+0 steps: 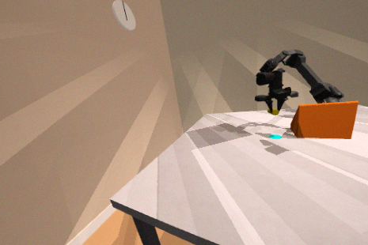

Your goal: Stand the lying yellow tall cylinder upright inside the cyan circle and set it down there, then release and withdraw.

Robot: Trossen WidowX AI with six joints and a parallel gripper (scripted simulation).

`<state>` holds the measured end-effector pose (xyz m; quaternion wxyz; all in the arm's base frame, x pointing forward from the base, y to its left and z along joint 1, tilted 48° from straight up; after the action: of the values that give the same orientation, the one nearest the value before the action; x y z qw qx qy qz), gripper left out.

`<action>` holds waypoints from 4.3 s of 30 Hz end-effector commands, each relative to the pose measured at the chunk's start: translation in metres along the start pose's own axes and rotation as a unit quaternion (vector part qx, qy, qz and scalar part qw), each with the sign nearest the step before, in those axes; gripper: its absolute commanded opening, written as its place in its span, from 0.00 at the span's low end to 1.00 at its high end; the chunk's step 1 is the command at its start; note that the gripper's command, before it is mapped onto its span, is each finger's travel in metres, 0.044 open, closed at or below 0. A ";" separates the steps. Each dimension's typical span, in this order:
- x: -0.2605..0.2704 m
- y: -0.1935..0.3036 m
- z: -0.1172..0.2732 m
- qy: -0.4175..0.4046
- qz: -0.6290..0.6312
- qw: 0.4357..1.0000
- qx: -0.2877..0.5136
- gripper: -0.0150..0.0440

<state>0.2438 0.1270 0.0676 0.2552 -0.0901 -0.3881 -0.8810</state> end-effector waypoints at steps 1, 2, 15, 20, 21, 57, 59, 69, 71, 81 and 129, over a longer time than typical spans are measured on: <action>-0.003 -0.010 0.002 0.002 0.066 0.998 0.000 0.43; -0.003 -0.011 0.002 0.002 0.075 0.997 0.001 0.43; -0.003 -0.008 -0.002 -0.009 0.082 0.996 -0.023 0.43; -0.004 -0.005 -0.004 -0.015 0.085 0.995 -0.040 0.43; -0.004 -0.004 -0.005 -0.016 0.085 0.995 -0.043 0.43; -0.004 0.016 -0.023 -0.043 0.101 0.980 -0.164 0.43; -0.004 0.017 -0.024 -0.044 0.102 0.979 -0.171 0.43; -0.003 0.022 -0.028 -0.046 0.105 0.972 -0.205 0.43; -0.003 0.024 -0.029 -0.046 0.106 0.971 -0.212 0.43; -0.003 0.029 -0.033 -0.046 0.108 0.962 -0.245 0.43; 0.001 0.053 -0.050 -0.023 0.109 0.908 -0.405 0.43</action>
<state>0.2706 0.0606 0.0657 0.2806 -0.2509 -0.0050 -0.9264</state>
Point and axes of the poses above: the point midway between the two fingers, 35 mm back from their tips, its own z axis back along the fingers, its own x axis across the jaws, y = z × x, the point moved 8 cm from there along z, back along the fingers, and after that the axes turned 15 degrees about z, right-handed, at the moved point
